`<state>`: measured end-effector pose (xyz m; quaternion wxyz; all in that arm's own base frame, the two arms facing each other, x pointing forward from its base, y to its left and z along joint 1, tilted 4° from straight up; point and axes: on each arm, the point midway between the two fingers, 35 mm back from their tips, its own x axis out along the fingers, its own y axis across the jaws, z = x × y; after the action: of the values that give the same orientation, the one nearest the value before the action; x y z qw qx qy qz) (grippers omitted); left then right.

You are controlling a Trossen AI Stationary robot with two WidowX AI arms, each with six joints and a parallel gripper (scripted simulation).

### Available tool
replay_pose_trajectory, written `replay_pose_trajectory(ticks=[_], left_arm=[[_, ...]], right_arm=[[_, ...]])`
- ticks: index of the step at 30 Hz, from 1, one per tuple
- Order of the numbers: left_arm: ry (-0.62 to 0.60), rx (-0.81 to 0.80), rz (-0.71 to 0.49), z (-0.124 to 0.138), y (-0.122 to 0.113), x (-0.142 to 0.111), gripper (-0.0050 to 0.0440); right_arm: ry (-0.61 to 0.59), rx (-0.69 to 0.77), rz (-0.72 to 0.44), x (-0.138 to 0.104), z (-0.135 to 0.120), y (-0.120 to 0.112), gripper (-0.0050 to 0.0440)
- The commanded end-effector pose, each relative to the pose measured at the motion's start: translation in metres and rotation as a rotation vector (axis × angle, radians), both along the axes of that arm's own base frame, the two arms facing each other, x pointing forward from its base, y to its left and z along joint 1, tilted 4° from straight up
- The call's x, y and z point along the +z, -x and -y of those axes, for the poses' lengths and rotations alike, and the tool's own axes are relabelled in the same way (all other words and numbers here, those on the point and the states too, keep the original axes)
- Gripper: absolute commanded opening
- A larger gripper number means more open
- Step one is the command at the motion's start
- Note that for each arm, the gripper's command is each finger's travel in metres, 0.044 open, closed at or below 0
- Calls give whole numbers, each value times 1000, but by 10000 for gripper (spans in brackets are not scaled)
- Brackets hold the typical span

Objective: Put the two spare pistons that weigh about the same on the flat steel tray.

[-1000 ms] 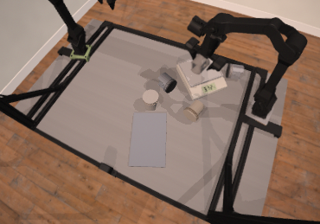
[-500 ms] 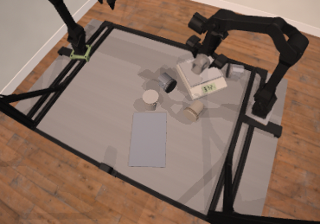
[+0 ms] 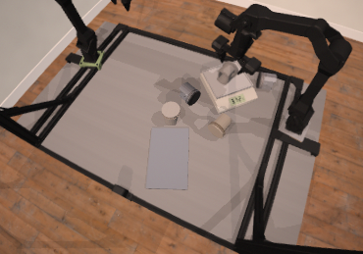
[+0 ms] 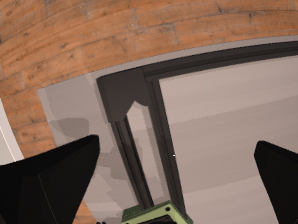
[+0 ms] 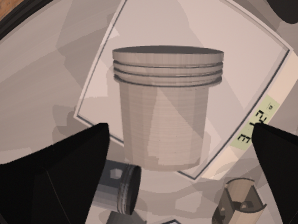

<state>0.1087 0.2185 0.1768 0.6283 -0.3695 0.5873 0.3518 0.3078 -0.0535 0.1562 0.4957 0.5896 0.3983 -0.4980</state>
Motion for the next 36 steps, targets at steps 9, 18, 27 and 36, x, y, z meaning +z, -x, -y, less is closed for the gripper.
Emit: replay_pose_trajectory(ticks=[9,18,27,36], left_arm=[[2,-1,2,0,0,0,440],[2,-1,2,0,0,0,440],[2,-1,2,0,0,0,440],[2,-1,2,0,0,0,440]], right_arm=[[6,-2,11,23,0,3,378],[11,2,12,37,0,4,378],[36,214,-4,37,0,4,378],[58,399,-19,37,0,4,378]])
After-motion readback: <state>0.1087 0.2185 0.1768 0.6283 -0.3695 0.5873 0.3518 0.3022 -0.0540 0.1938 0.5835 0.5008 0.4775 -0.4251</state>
